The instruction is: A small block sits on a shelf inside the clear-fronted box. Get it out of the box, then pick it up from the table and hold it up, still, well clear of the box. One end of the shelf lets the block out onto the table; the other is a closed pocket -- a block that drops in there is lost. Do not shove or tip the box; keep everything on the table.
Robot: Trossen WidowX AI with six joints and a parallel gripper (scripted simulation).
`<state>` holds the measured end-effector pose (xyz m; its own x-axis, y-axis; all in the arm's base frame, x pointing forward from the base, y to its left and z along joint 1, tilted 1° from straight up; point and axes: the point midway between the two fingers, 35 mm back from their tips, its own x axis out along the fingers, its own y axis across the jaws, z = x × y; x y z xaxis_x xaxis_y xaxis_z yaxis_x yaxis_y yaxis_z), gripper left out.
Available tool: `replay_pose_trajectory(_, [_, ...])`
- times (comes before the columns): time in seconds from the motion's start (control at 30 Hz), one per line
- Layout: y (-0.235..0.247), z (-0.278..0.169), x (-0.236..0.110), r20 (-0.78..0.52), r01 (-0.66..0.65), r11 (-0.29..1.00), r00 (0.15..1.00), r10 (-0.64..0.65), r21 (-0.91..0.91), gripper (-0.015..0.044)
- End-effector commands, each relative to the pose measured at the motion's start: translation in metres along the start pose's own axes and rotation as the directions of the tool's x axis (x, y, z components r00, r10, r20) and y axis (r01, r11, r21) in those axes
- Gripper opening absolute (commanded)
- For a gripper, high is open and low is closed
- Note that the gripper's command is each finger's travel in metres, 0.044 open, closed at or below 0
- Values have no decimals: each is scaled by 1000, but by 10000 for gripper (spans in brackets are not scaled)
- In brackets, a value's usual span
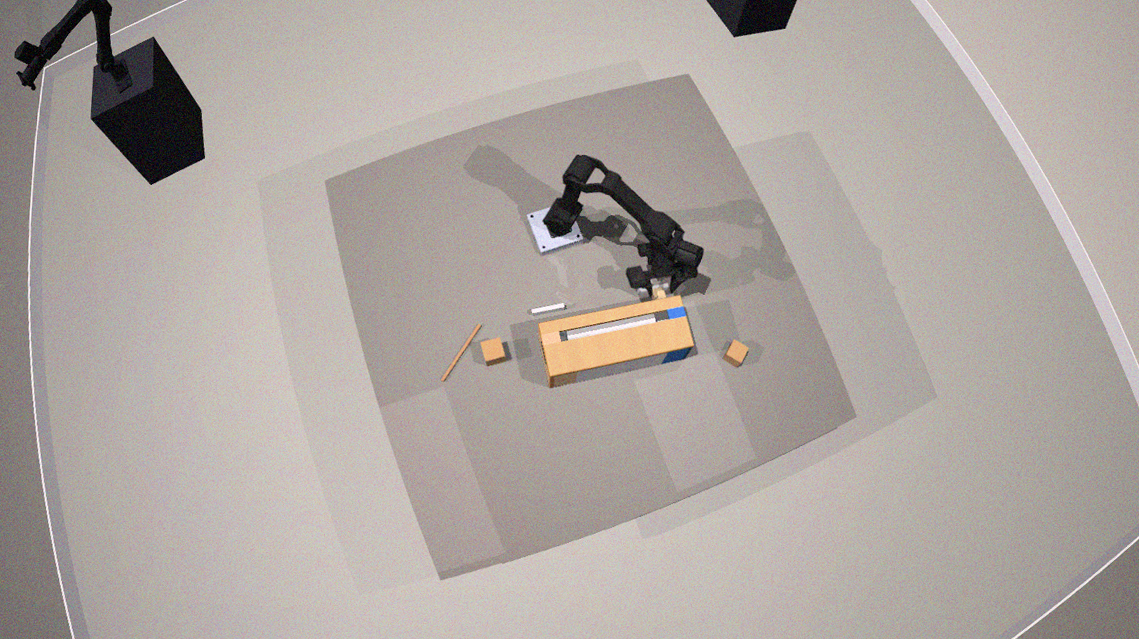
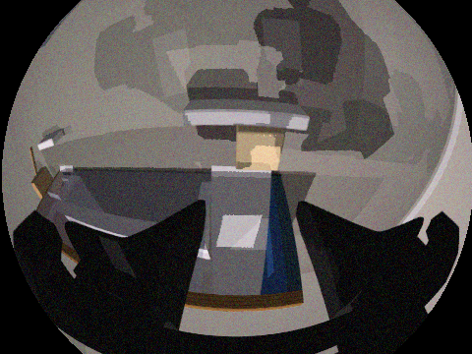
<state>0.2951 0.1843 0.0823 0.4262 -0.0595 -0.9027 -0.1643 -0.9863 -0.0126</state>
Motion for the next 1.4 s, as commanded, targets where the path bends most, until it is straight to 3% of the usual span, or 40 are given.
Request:
replay_pose_trajectory(0.0, [-1,1,5,-9,8,1000,1000,-8,0,285])
replay_pose_trajectory(1.2, [-4,26,56,-9,8,1000,1000,-8,0,285])
replay_pose_trajectory(1.37, [-4,26,56,-9,8,1000,1000,-8,0,154])
